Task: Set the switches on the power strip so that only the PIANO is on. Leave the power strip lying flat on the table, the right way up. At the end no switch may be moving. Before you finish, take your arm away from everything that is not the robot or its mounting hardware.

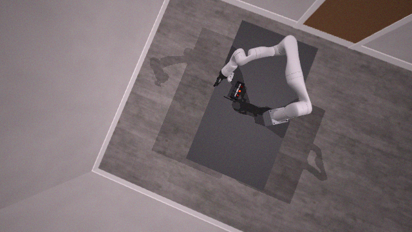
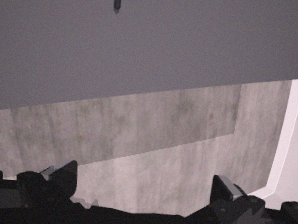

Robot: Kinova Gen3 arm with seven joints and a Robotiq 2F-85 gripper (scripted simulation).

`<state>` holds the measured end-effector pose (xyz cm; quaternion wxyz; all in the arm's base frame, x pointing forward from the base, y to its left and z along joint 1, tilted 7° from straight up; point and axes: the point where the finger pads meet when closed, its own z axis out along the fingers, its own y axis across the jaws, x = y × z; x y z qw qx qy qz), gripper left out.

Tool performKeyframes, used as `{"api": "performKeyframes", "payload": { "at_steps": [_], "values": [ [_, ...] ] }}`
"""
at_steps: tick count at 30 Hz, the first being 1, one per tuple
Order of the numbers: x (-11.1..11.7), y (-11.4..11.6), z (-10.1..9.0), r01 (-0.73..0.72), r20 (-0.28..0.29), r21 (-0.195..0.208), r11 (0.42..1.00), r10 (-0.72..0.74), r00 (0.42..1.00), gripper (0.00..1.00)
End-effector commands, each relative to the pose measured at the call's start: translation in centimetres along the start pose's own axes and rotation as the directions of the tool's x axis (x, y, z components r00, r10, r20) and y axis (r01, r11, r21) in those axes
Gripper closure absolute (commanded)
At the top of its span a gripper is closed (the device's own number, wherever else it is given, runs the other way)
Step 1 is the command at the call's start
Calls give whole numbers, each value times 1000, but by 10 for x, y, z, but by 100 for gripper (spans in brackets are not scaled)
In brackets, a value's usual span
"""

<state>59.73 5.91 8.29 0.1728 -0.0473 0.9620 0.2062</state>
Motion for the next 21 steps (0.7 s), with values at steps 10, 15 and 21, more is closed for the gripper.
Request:
{"api": "performKeyframes", "payload": {
  "at_steps": [10,15,21],
  "values": [
    [17,-4,2,17,-59,47,999,-14,998,0],
    [26,-7,2,25,-91,74,997,-18,996,0],
    [34,-10,1,32,-122,100,995,-20,992,0]
  ]
}}
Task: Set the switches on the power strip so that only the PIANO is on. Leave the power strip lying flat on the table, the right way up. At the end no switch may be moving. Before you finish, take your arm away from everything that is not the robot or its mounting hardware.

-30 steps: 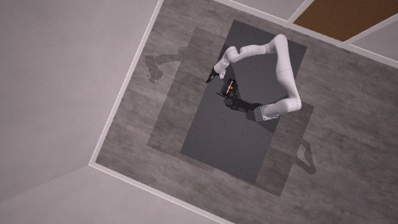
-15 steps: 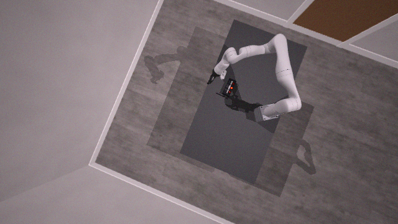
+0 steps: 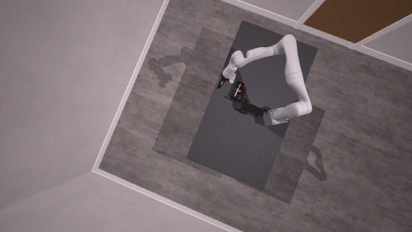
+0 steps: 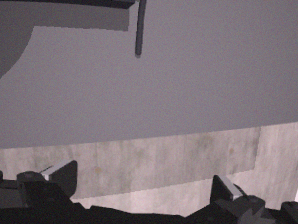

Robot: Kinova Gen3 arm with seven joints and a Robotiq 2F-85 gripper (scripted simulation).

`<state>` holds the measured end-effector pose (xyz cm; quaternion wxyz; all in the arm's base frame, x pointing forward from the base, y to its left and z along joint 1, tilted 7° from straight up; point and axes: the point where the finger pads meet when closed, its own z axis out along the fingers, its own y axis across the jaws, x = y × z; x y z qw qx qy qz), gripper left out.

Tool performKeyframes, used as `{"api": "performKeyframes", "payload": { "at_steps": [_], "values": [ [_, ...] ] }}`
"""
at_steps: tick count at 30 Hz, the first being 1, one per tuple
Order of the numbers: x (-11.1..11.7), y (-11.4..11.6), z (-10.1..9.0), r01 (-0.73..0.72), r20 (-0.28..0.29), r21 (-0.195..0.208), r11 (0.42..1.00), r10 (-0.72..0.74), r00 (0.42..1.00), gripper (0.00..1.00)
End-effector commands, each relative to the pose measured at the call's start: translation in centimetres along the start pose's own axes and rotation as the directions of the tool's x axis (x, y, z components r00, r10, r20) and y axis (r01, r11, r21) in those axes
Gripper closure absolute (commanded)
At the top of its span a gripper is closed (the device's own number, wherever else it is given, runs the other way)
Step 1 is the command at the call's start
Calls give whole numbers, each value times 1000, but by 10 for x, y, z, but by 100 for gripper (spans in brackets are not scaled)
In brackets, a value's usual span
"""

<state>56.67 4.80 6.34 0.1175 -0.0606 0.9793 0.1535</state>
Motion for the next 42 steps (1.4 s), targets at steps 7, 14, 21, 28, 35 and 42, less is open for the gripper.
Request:
{"api": "performKeyframes", "payload": {
  "at_steps": [7,14,21,28,35,42],
  "values": [
    [7,-1,-3,11,-27,30,1000,-10,1000,0],
    [14,-4,-4,14,-54,55,998,-11,998,0],
    [28,-10,-11,20,-103,105,994,-9,995,0],
    [28,-10,-11,20,-103,105,994,-9,995,0],
    [34,-13,-15,22,-125,129,991,-6,992,0],
    [44,-17,-27,24,-163,174,985,5,987,0]
  ]
}}
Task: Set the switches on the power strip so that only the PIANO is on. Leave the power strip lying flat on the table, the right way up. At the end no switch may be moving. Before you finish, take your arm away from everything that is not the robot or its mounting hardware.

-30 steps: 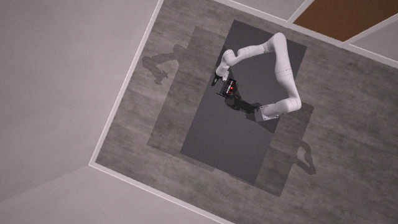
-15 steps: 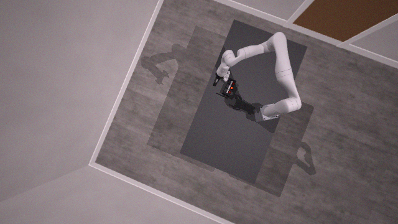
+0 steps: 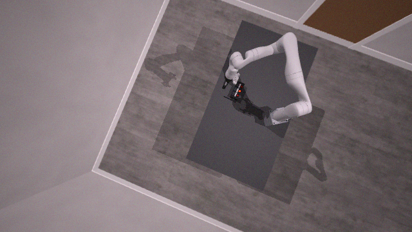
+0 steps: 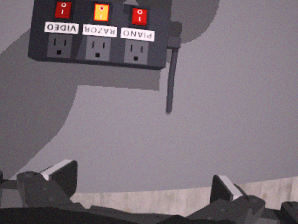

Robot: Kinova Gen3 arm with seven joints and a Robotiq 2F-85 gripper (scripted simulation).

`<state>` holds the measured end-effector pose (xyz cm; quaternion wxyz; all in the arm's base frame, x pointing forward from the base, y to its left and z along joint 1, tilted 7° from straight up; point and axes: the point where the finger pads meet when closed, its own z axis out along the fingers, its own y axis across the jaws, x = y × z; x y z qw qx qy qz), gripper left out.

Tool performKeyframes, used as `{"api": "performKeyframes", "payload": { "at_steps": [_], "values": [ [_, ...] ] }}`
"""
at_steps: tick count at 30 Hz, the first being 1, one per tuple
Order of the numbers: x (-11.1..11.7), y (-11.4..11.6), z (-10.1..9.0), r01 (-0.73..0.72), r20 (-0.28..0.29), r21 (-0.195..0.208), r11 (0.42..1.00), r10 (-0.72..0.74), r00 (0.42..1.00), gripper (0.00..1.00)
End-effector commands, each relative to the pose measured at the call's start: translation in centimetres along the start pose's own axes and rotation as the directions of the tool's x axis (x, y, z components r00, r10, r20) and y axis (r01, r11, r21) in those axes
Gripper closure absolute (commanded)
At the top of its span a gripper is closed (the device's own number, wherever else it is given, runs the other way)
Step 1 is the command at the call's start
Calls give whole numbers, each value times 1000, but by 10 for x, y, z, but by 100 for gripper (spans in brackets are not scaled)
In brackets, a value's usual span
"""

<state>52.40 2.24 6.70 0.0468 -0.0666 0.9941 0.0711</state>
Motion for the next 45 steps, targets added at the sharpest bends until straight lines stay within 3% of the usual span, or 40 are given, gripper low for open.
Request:
{"api": "performKeyframes", "payload": {
  "at_steps": [1,6,7,12,13,21,22,27,28,34,35,45],
  "values": [
    [3,-2,-6,1,-9,20,1000,-1,1000,0],
    [3,-2,-6,1,-9,20,1000,-1,1000,0],
    [9,-4,-12,-2,-26,41,999,3,1000,0],
    [9,-4,-12,-2,-26,41,999,3,1000,0],
    [14,-7,-18,-6,-42,60,998,9,999,0],
    [14,-7,-18,-6,-42,60,998,9,999,0],
    [19,-9,-25,-11,-55,78,997,16,998,0],
    [19,-9,-25,-11,-55,78,997,16,998,0],
    [23,-10,-32,-17,-66,95,995,24,998,0],
    [23,-10,-32,-17,-66,95,995,24,998,0],
    [28,-11,-40,-24,-76,110,994,32,997,0],
    [32,-12,-49,-31,-84,123,992,42,996,0]
  ]
}}
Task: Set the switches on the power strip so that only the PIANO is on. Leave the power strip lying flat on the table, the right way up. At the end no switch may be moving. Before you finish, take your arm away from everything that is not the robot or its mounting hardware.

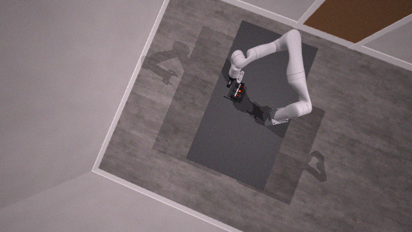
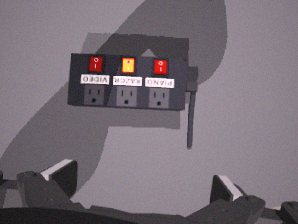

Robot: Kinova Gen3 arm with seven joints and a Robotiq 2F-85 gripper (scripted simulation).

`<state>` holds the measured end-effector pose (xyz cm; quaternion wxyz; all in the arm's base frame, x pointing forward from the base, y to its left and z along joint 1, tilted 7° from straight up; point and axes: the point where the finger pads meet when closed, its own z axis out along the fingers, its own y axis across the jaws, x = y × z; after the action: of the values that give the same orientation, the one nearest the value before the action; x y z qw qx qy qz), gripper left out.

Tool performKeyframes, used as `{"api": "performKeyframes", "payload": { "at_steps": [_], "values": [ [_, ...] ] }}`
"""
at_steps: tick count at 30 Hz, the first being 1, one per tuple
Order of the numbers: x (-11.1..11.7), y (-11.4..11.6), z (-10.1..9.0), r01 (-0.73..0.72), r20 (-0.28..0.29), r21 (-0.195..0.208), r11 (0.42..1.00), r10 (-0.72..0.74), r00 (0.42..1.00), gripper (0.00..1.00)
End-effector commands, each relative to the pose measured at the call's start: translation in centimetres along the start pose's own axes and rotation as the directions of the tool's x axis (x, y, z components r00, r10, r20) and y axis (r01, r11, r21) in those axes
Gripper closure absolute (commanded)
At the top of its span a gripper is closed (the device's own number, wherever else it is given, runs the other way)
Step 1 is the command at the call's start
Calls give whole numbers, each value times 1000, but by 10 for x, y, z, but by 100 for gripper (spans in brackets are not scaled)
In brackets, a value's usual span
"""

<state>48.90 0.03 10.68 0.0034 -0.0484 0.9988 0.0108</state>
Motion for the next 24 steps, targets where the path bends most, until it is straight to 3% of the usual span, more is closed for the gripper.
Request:
{"api": "performKeyframes", "payload": {
  "at_steps": [1,10,11,17,18,24],
  "values": [
    [-1,-1,-3,0,6,5,1000,0,1000,0],
    [4,-2,-12,-9,-1,16,1000,9,1000,0],
    [8,-3,-21,-18,-7,25,1000,19,1000,0],
    [8,-3,-21,-18,-7,25,1000,19,1000,0],
    [12,-3,-30,-28,-11,31,999,29,1000,0],
    [12,-3,-30,-28,-11,31,999,29,1000,0]
  ]
}}
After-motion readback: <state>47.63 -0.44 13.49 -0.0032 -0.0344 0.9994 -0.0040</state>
